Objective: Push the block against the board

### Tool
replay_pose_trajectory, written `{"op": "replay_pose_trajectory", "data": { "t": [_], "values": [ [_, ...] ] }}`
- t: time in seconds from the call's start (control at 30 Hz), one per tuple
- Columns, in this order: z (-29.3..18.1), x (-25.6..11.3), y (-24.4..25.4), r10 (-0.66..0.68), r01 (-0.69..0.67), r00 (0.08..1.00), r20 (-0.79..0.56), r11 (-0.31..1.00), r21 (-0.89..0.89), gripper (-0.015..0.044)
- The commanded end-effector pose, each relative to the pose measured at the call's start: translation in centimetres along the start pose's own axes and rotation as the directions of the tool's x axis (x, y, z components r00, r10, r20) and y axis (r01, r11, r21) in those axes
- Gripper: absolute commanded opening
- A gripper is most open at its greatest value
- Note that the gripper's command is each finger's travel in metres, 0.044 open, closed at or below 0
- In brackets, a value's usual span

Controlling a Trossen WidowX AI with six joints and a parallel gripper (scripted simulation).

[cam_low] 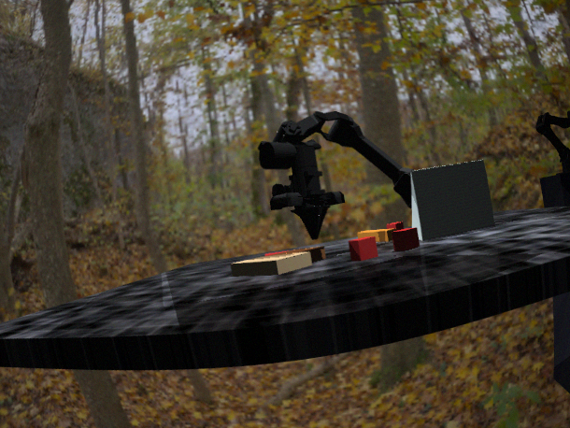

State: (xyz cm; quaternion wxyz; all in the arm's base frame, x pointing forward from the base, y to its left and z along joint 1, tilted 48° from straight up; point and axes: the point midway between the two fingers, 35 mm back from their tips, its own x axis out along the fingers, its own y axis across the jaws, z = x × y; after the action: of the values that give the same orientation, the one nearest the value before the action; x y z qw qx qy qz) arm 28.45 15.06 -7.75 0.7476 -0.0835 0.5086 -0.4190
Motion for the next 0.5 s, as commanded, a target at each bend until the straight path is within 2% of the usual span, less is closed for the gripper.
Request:
{"op": "replay_pose_trajectory", "data": {
  "t": [0.0, 0.47],
  "values": [
    [-0.1, 4.0, -0.8, -0.033, 0.033, 0.999, -0.008, 0.999, -0.006, 0.0000],
    [1.2, 4.3, -0.8, -0.033, 0.033, 0.999, -0.008, 0.999, -0.006, 0.0000]
  ]
}}
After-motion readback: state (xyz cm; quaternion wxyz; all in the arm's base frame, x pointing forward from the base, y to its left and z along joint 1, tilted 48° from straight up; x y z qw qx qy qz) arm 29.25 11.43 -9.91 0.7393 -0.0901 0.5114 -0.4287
